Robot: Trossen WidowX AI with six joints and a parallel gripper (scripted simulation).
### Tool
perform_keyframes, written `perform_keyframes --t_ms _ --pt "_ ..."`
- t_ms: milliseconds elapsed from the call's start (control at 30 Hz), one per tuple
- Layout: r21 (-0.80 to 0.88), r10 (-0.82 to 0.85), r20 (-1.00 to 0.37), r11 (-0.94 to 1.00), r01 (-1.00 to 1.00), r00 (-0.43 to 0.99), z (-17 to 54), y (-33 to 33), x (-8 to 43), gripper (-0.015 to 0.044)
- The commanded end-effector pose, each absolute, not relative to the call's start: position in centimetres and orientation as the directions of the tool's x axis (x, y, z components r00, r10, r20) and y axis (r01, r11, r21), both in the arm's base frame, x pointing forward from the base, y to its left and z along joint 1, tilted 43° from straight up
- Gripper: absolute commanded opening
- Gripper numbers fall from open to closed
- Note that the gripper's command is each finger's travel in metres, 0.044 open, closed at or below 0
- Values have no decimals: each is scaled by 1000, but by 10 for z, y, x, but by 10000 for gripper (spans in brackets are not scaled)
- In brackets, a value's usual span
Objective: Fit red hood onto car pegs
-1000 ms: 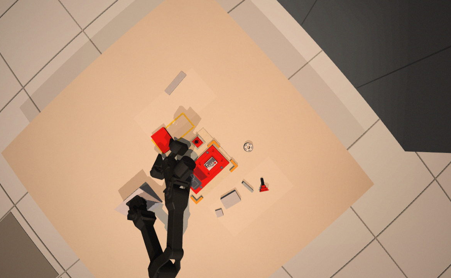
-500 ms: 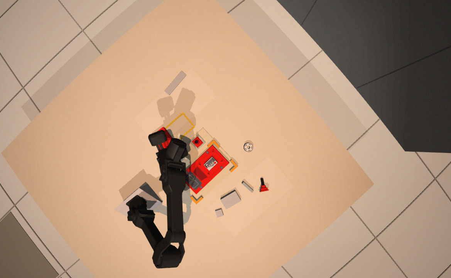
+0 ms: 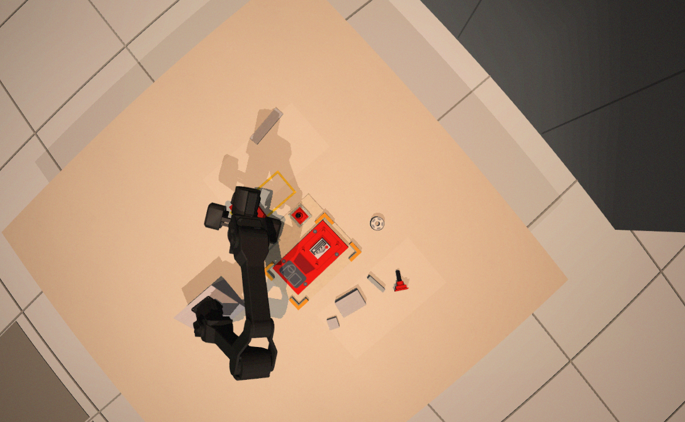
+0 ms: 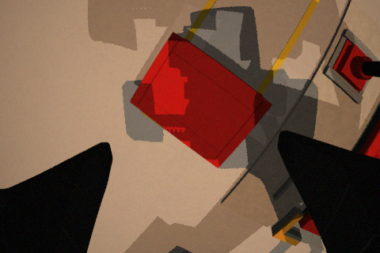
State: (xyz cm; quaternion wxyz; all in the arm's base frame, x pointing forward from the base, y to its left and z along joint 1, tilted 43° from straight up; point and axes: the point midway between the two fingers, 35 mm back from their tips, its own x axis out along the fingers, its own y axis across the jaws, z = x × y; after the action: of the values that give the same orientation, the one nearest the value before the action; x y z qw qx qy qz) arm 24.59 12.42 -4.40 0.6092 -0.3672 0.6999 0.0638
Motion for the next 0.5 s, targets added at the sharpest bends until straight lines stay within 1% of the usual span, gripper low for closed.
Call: perform_keyframes --t_ms 0,467 --pt "-54 -662 -747 -19 -998 53 -62 138 247 440" --pt "-54 -662 -748 -19 -998 53 -64 140 247 440"
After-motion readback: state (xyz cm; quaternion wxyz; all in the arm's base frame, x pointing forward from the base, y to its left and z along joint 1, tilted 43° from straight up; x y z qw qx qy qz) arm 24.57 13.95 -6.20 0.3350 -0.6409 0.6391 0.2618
